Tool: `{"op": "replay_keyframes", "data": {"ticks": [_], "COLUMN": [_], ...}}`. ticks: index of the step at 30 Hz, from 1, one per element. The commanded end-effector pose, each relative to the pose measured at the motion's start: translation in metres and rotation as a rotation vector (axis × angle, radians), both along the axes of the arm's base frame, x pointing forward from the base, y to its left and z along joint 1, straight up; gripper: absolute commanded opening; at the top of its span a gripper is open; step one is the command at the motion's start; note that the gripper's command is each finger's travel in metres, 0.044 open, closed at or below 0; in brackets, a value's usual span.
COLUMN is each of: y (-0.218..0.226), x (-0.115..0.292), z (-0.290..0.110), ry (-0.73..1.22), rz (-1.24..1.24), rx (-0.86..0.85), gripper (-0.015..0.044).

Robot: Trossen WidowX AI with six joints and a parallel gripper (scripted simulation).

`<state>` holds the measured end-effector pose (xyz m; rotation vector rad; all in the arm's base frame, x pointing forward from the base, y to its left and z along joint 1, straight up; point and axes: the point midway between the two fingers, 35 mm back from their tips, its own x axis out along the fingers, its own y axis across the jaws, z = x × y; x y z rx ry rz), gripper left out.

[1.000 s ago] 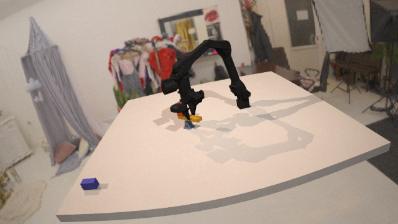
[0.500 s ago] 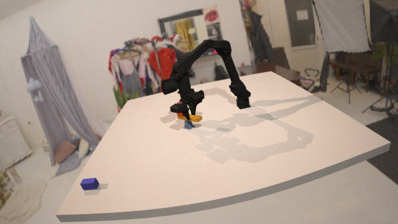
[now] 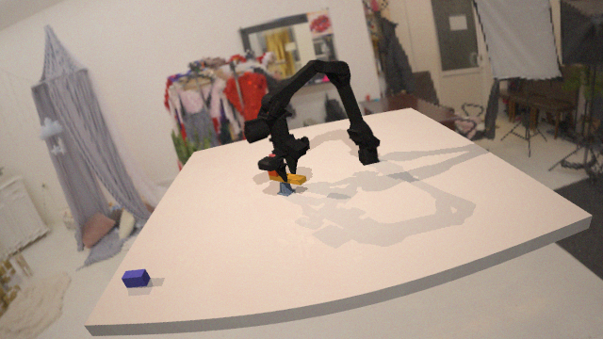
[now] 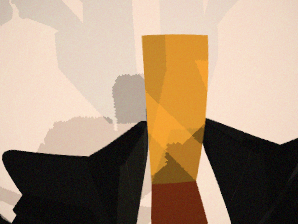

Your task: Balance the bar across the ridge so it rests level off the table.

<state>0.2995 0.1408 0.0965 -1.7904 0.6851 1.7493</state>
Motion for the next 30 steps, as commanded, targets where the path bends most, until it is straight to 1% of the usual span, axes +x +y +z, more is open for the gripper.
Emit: {"op": "replay_keyframes", "data": {"ticks": [1,6,7,18,27,28,30], "y": [0.0001,0.0001,0.0001,0.0001,0.0001,0.0001,0.0001], "x": [0.0000,0.0000,0.0000,0.0000,0.0000,0.0000,0.0000], "z": [0.0000,0.0000,0.0000,0.0000,0.0000,0.0000,0.0000], "ry": [0.000,0.000,0.000,0.000,0.000,0.000,0.000], "rz": [0.000,0.000,0.000,0.000,0.000,0.000,0.000], "rx": [0.001,0.001,0.001,0.001,0.001,0.001,0.001], "gripper": [0.0172,0.0173,0.0185,0.0185,0.0421,0.0440,0.0440]}}
